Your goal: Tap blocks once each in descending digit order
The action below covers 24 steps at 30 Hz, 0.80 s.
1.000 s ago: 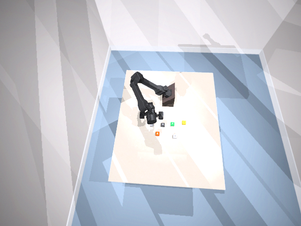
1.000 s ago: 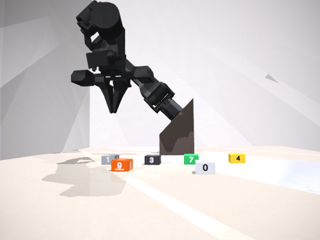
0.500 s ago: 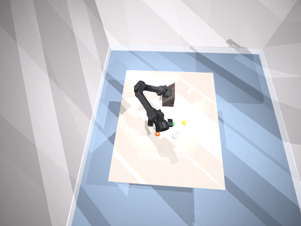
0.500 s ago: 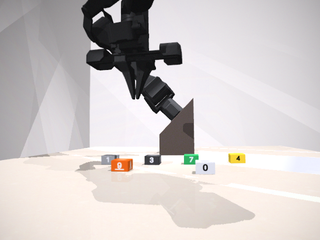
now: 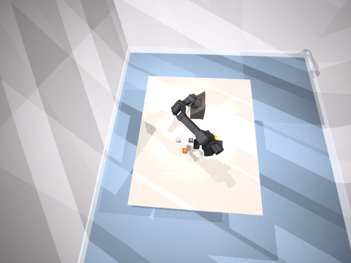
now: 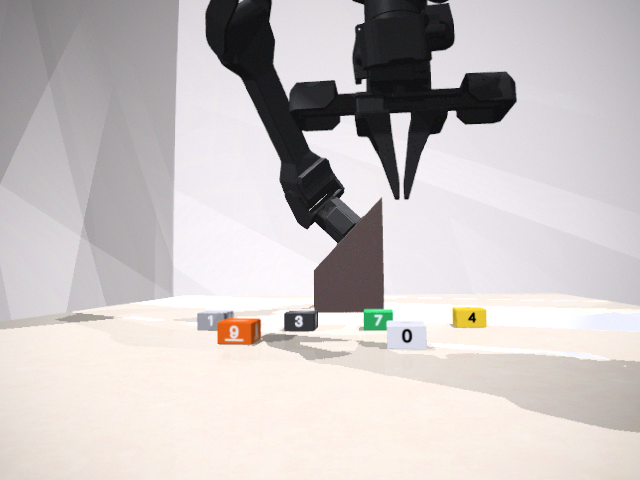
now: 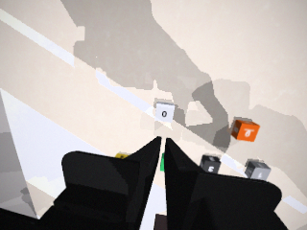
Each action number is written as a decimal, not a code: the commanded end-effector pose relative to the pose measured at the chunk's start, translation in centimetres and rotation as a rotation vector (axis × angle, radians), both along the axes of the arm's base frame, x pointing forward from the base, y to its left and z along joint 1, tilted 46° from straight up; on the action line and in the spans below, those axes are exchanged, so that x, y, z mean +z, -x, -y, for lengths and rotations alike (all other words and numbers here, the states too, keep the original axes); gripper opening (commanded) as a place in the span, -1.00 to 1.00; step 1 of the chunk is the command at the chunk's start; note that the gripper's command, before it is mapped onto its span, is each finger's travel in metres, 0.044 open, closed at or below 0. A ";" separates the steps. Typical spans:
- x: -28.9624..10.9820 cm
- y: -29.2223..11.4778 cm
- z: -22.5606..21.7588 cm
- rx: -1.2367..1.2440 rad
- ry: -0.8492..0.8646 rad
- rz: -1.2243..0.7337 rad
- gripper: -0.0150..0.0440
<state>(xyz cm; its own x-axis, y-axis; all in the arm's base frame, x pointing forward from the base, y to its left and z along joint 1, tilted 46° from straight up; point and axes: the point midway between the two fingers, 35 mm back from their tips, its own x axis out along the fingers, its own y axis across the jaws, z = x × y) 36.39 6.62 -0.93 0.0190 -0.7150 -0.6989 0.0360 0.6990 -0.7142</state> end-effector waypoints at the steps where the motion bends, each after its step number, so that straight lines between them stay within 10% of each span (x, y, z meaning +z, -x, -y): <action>1: -2.6 -0.4 1.9 -0.009 -0.002 -0.001 -0.42; 24: -7.3 -0.2 6.9 -0.009 0.003 -0.001 -0.42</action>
<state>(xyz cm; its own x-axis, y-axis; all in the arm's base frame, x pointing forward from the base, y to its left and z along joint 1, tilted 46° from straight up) 36.80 0.42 -7.54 0.0204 -0.7114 -0.7025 0.0487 0.7025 -0.7100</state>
